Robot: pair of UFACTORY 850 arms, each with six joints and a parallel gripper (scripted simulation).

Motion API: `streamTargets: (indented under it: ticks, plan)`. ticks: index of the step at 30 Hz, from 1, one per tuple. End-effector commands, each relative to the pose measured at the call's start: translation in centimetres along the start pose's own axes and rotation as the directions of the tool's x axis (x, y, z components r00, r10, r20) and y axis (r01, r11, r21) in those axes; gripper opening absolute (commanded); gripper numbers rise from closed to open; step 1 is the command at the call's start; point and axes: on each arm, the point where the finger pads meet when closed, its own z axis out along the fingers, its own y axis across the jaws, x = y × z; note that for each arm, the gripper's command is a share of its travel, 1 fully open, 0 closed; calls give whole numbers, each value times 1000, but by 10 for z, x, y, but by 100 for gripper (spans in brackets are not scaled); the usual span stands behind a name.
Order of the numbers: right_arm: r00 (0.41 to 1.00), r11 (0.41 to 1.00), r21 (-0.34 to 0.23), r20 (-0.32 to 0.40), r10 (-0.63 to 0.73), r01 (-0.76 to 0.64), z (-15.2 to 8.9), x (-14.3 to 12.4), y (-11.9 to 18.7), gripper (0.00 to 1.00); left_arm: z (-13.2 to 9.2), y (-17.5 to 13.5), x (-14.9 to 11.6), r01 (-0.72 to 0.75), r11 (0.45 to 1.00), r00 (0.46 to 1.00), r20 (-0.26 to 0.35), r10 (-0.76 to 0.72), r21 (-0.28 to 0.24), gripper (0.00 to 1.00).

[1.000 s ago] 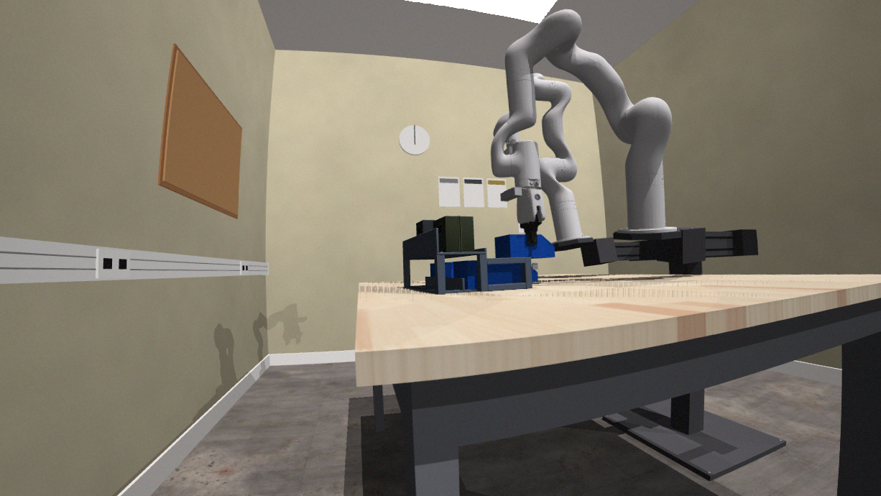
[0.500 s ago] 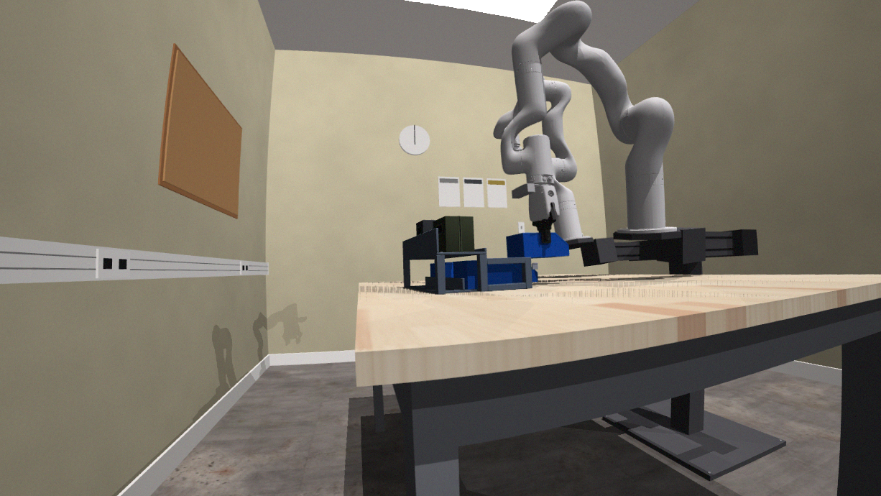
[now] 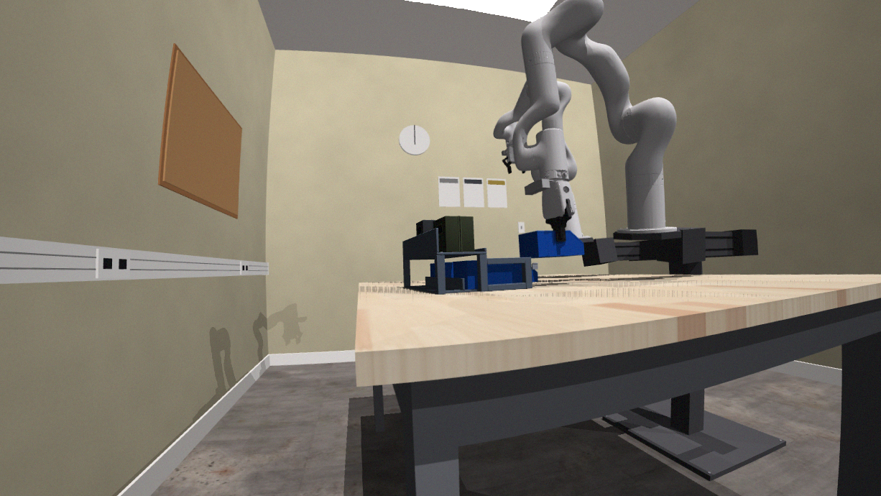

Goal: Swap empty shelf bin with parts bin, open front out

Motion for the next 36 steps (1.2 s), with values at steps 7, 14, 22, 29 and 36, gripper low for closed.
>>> streamTargets:
  ticks: [7,14,22,29,36]
  plan:
    - [1000,1000,0,-2,0,0,-1,0,0,100,0,-12,-2,1,1000,1000,-19,-1,-12,0]
    - [1000,1000,0,-2,0,0,-1,0,0,100,0,-12,-2,1,1000,1000,-19,-1,-12,0]
    - [1000,1000,0,-2,0,0,-1,0,0,100,2,-12,-2,1,1000,1000,-19,-1,-12,0]
    - [1000,1000,0,-2,0,0,-1,0,0,100,6,-12,-2,1,1000,1000,-19,-1,-12,0]
    - [1000,1000,0,-2,0,0,-1,0,0,100,18,-11,-1,1,1000,1000,-19,-1,-12,0]
